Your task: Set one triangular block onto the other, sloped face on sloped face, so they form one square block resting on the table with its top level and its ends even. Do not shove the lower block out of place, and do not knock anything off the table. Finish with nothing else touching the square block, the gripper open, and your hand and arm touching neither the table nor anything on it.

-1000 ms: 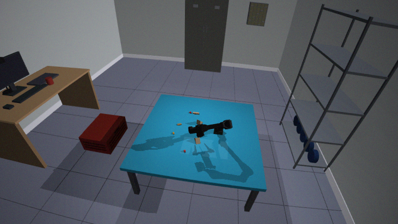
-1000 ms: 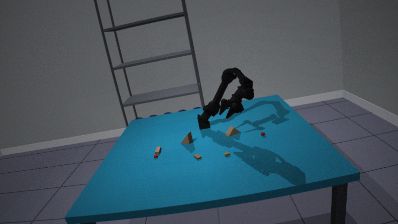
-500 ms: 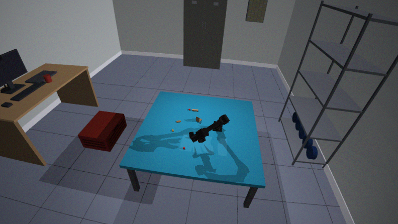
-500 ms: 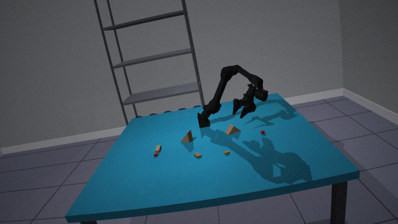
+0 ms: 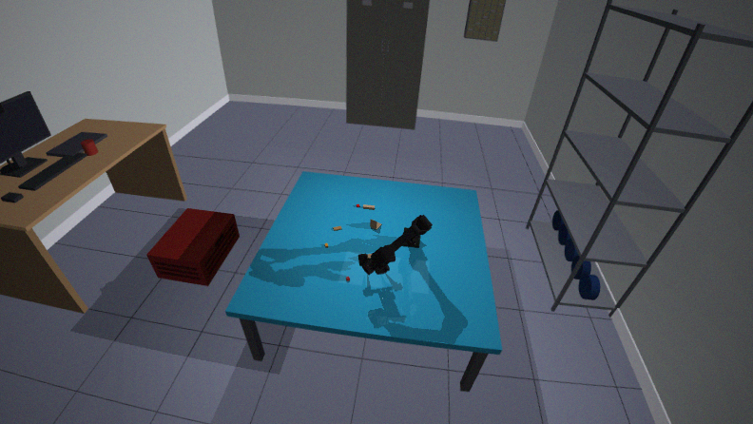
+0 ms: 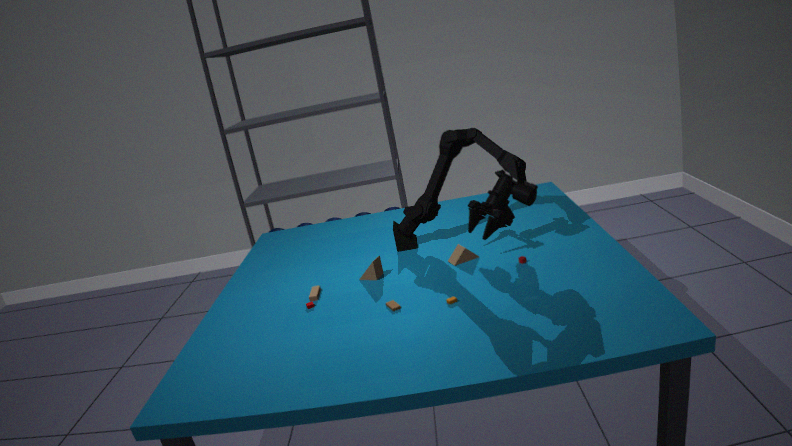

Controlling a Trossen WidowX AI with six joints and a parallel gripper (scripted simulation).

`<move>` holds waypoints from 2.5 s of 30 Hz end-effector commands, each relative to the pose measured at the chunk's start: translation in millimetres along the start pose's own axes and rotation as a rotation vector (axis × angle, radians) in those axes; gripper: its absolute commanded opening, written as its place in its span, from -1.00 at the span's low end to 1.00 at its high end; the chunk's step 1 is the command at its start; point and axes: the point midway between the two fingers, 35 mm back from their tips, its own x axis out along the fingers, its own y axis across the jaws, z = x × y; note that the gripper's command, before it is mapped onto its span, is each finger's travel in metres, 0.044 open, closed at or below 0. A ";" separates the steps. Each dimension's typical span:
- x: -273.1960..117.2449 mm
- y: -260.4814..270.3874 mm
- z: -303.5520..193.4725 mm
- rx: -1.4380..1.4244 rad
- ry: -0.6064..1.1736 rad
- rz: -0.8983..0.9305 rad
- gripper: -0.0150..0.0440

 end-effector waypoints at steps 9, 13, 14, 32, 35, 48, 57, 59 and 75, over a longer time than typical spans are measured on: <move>76.0 5.8 -3.9 -0.012 0.013 0.015 1.00; 77.1 6.0 -4.0 -0.013 0.013 0.015 1.00; 77.2 5.9 -4.1 -0.013 0.013 0.015 1.00; 76.2 5.2 -4.7 -0.007 0.016 0.012 0.47; 76.2 5.2 -4.7 -0.007 0.016 0.012 0.20; 72.1 3.8 -9.1 -0.007 0.017 0.013 -0.49; 41.7 -1.5 -40.2 -0.008 0.020 0.015 -0.49; 34.8 -1.5 -47.1 -0.008 0.020 0.015 -0.49; 8.0 3.1 -72.8 -0.003 0.023 0.018 -0.49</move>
